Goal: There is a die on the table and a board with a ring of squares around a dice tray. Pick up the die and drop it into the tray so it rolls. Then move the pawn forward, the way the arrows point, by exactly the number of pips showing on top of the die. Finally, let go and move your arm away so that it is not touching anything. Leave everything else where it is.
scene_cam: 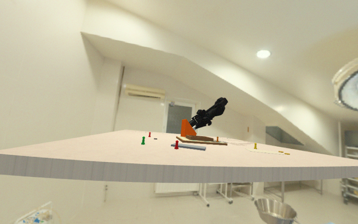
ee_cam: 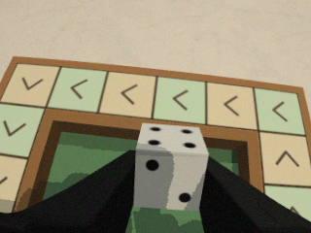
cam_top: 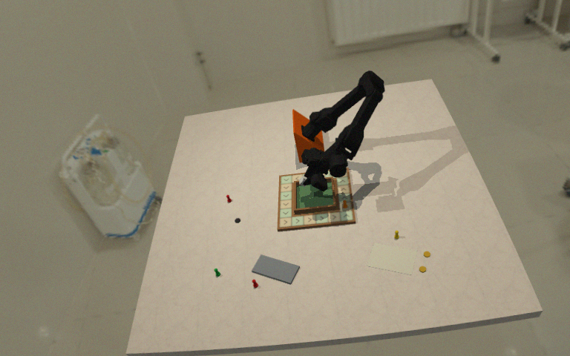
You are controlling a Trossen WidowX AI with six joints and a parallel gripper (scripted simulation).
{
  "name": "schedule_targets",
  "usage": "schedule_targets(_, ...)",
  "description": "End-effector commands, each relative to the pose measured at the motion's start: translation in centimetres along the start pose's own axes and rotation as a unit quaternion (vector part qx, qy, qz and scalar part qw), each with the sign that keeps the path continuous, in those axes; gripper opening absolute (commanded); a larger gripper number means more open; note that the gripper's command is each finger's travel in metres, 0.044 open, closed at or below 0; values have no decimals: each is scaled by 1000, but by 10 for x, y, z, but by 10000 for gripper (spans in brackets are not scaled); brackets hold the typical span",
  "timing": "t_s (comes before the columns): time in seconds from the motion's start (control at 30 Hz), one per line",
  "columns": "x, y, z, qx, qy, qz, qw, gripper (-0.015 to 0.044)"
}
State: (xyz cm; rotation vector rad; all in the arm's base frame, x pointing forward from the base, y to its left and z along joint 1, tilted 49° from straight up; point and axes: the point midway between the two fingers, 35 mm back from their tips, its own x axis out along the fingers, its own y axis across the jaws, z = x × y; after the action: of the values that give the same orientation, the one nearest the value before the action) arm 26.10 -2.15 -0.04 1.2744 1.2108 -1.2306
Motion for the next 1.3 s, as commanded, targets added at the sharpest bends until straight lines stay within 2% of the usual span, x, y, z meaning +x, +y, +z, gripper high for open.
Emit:
schedule_targets(0.0, -2, 1, 0, 4, -21, 9, 1000, 0)
schedule_targets(0.17, -43, 12, 1, 4, -21, 9, 1000, 0)
schedule_targets(0.7, -44, 11, 1, 4, -18, 14, 1000, 0)
schedule_targets(1.0, -45, 12, 2, 4, -18, 14, 1000, 236)
schedule_targets(1.13, -70, 11, 28, 4, -21, 9, 1000, 341)
schedule_targets(1.27, -70, 10, 30, 3, -14, 6, 1000, 440)
